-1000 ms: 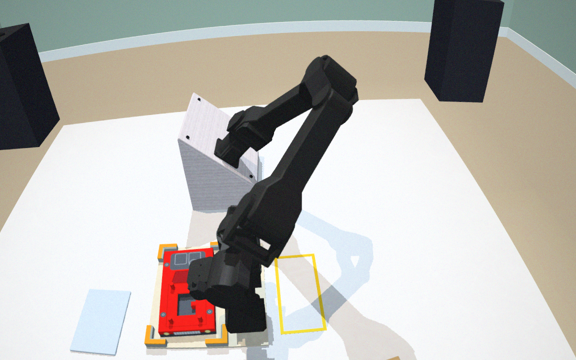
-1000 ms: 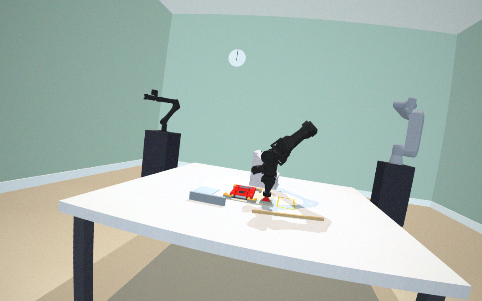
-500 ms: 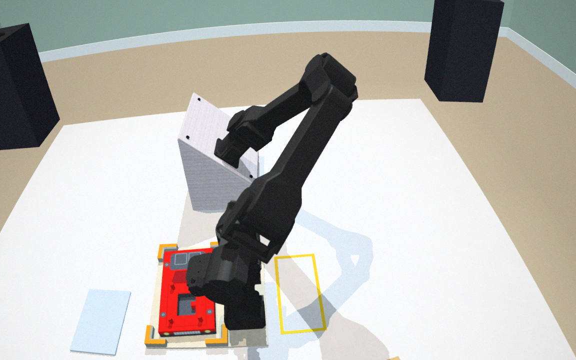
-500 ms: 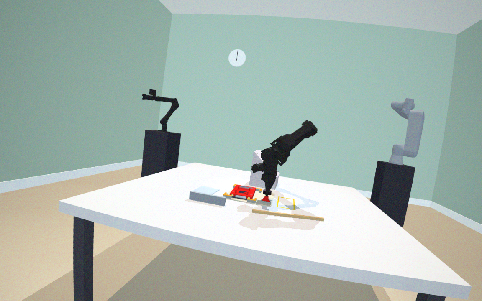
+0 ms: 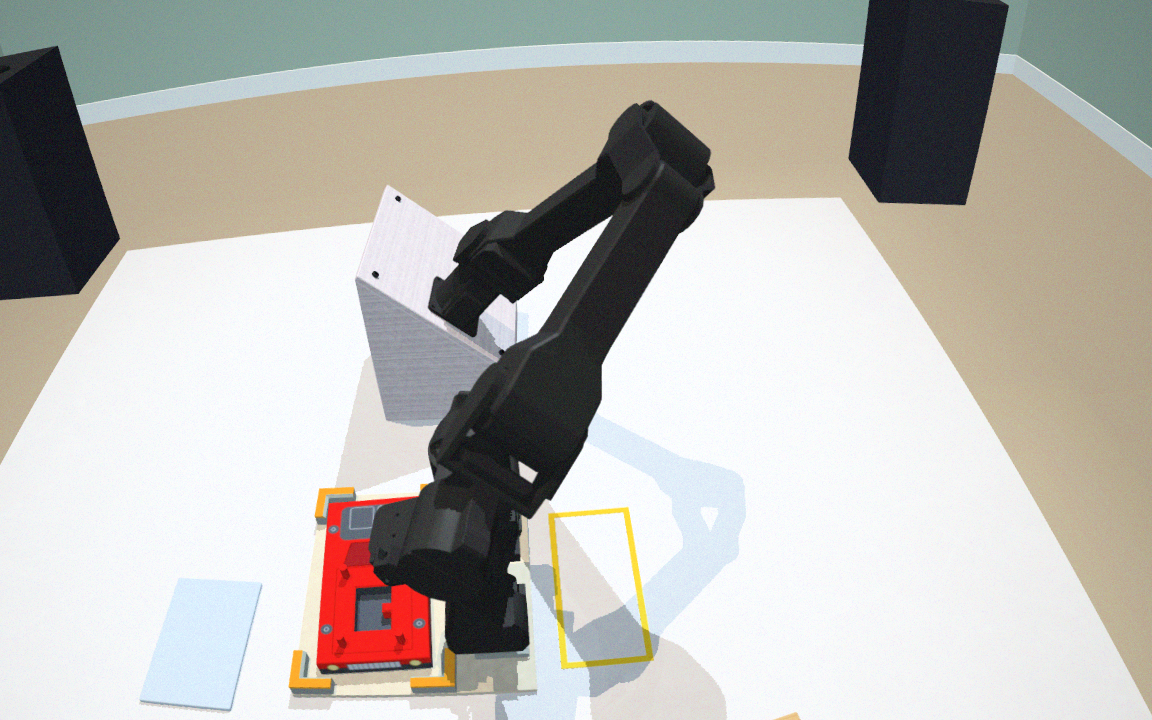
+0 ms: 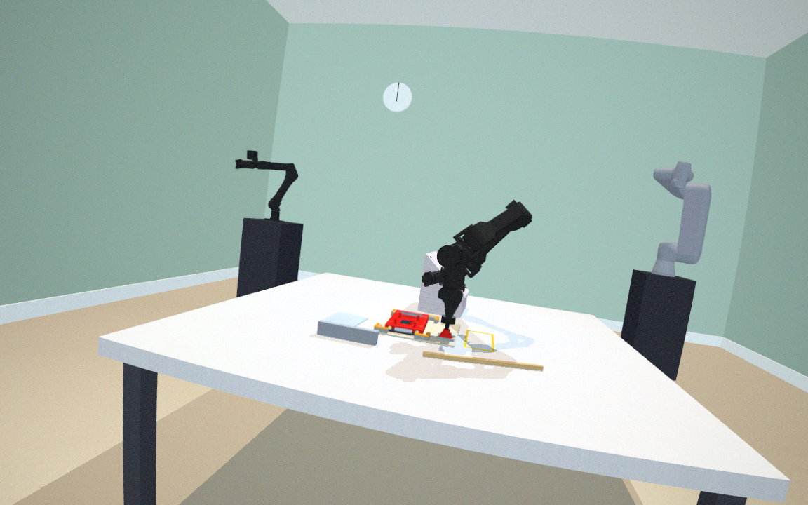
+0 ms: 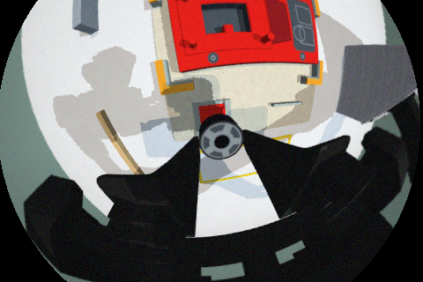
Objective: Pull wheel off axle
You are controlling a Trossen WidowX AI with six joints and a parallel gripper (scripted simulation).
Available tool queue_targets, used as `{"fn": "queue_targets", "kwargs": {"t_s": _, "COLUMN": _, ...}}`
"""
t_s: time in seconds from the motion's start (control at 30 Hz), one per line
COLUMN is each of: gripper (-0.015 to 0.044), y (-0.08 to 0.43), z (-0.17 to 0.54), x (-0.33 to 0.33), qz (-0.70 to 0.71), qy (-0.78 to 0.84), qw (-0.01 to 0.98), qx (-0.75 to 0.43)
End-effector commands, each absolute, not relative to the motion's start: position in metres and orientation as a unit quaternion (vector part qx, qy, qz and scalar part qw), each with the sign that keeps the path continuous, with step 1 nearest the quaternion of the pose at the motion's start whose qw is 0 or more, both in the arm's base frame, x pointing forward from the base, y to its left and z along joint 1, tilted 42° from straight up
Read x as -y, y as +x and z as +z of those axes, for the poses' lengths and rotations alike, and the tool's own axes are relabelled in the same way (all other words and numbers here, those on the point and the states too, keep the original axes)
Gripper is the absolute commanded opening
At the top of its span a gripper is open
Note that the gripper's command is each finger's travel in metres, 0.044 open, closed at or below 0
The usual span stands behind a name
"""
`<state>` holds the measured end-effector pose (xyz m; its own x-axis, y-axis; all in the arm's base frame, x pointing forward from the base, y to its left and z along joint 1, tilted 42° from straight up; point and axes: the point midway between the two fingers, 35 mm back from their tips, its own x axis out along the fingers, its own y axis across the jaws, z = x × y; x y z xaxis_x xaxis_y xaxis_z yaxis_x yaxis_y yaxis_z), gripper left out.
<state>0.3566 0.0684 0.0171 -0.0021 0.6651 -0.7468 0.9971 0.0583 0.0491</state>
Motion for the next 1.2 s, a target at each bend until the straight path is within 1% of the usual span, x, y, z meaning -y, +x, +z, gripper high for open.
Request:
{"fn": "queue_targets", "kwargs": {"t_s": 0.0, "gripper": 0.0, "y": 0.3571, "z": 0.0194, "x": -0.0651, "qz": -0.265, "qy": 0.634, "qw": 0.315, "qx": -0.655}}
{"fn": "queue_targets", "kwargs": {"t_s": 1.17, "gripper": 0.0, "y": 0.3569, "z": 0.029, "x": -0.0565, "qz": -0.265, "qy": 0.635, "qw": 0.314, "qx": -0.654}}
